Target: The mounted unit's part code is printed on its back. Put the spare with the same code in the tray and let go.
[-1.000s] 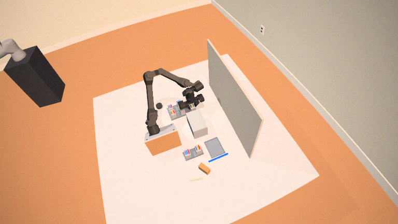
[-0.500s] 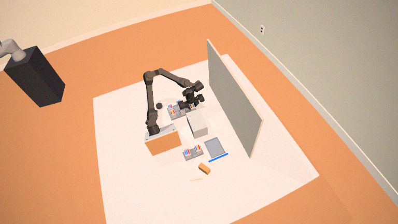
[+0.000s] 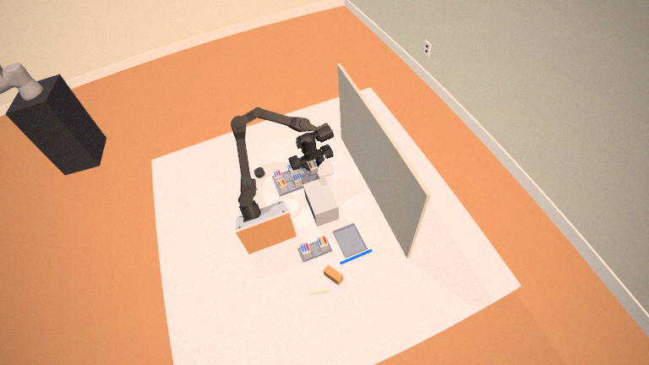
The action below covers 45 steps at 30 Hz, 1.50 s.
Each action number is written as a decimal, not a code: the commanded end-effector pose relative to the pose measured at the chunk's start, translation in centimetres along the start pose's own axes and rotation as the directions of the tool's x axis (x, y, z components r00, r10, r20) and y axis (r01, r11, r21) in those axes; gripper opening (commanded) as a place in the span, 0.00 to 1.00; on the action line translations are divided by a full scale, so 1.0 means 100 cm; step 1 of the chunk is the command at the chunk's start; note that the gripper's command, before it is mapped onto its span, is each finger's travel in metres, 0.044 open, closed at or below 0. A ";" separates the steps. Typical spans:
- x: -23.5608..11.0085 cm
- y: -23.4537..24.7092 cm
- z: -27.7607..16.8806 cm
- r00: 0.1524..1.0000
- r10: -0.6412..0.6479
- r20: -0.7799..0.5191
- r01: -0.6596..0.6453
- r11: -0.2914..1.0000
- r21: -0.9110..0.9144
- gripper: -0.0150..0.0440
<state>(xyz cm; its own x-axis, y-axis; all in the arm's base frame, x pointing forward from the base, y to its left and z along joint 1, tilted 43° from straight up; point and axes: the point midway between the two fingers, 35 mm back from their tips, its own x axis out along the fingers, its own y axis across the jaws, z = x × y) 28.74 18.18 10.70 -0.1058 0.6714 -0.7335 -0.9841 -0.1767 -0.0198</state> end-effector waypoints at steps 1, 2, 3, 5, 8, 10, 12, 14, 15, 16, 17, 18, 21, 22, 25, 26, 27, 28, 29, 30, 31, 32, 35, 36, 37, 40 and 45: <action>-0.020 0.001 0.002 1.000 -0.005 0.005 0.005 1.000 -0.005 0.25; -0.020 0.001 0.002 1.000 -0.005 0.005 0.005 1.000 -0.005 0.25; -0.020 0.001 0.002 1.000 -0.005 0.005 0.005 1.000 -0.005 0.25; -0.020 0.001 0.002 1.000 -0.005 0.005 0.005 1.000 -0.005 0.25; -0.018 0.001 0.001 1.000 -0.003 0.001 0.003 1.000 -0.002 0.25; -0.024 0.000 0.001 1.000 -0.003 0.000 0.003 1.000 -0.002 0.25; -0.034 -0.001 0.002 1.000 -0.003 -0.001 0.003 1.000 -0.002 0.25; -0.044 -0.002 0.002 1.000 -0.003 -0.001 0.003 1.000 -0.003 0.25; -0.049 -0.003 0.003 1.000 -0.003 -0.002 0.003 1.000 -0.003 0.25; -0.054 -0.003 0.003 1.000 -0.003 -0.002 0.003 1.000 -0.003 0.25; -0.060 -0.003 0.003 1.000 -0.003 -0.001 0.003 1.000 -0.003 0.25; -0.065 -0.003 0.004 1.000 -0.004 -0.001 0.003 1.000 -0.004 0.25; -0.080 -0.003 0.005 1.000 -0.004 0.000 0.004 1.000 -0.004 0.25; -0.085 -0.002 0.005 1.000 -0.004 0.001 0.004 1.000 -0.004 0.25; -0.093 -0.002 0.006 1.000 -0.004 0.002 0.004 1.000 -0.005 0.25; -0.093 -0.002 0.006 1.000 -0.004 0.002 0.004 1.000 -0.005 0.25; -0.093 -0.002 0.006 1.000 -0.004 0.002 0.004 1.000 -0.005 0.25; -0.093 -0.002 0.005 1.000 -0.004 0.001 0.004 1.000 -0.004 0.25; -0.093 -0.004 0.003 1.000 -0.005 -0.001 0.005 1.000 -0.004 0.25; -0.094 -0.007 -0.002 1.000 -0.005 -0.003 0.005 1.000 -0.004 0.25; -0.094 -0.010 -0.008 1.000 -0.007 -0.006 0.007 1.000 -0.004 0.25; -0.095 -0.014 -0.014 1.000 -0.008 -0.009 0.007 1.000 -0.003 0.25; -0.097 -0.023 -0.031 1.000 -0.010 -0.018 0.010 1.000 -0.002 0.25; -0.097 -0.026 -0.037 1.000 -0.011 -0.021 0.011 1.000 -0.002 0.25; -0.098 -0.028 -0.044 1.000 -0.011 -0.023 0.011 1.000 -0.001 0.25; -0.100 -0.036 -0.063 0.999 -0.013 -0.030 0.013 1.000 0.000 0.25; -0.103 -0.046 -0.095 0.999 -0.014 -0.040 0.014 1.000 0.001 0.25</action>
<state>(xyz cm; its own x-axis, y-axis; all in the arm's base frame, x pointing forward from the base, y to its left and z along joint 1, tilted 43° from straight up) 34.72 6.96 13.07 -0.0907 0.6521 -0.7527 -0.9854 -0.1680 -0.0267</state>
